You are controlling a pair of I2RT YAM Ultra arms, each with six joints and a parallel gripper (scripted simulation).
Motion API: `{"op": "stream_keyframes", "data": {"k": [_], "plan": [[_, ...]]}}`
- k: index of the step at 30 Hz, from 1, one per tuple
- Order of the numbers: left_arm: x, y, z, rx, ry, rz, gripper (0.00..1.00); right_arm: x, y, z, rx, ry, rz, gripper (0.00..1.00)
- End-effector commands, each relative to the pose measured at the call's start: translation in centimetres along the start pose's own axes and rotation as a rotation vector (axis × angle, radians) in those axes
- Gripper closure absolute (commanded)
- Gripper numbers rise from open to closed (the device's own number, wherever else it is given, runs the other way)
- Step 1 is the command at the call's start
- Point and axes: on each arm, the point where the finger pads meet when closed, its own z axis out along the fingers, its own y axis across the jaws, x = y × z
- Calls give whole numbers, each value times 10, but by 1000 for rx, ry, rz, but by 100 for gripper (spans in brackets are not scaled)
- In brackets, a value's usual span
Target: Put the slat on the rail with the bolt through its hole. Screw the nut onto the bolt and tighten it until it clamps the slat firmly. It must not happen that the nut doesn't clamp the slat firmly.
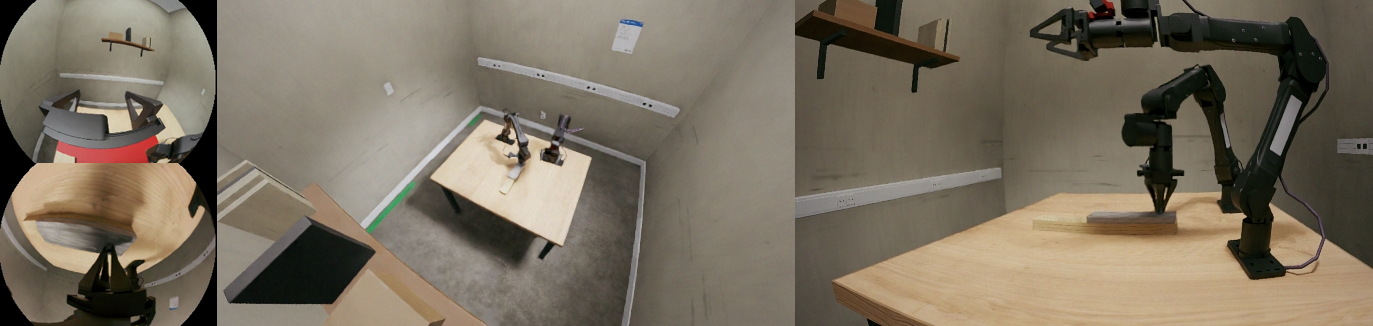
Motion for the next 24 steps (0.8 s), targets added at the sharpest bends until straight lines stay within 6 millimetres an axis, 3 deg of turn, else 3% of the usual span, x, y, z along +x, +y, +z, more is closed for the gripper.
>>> {"op": "stream_keyframes", "data": {"k": [1,24], "plan": [[-5,-1,-5,7,-18,2,0,3,-1,-4,1,10,-2,88],[-5,-1,-5,7,-18,2,0,3,-1,-7,1,10,-2,88]]}}
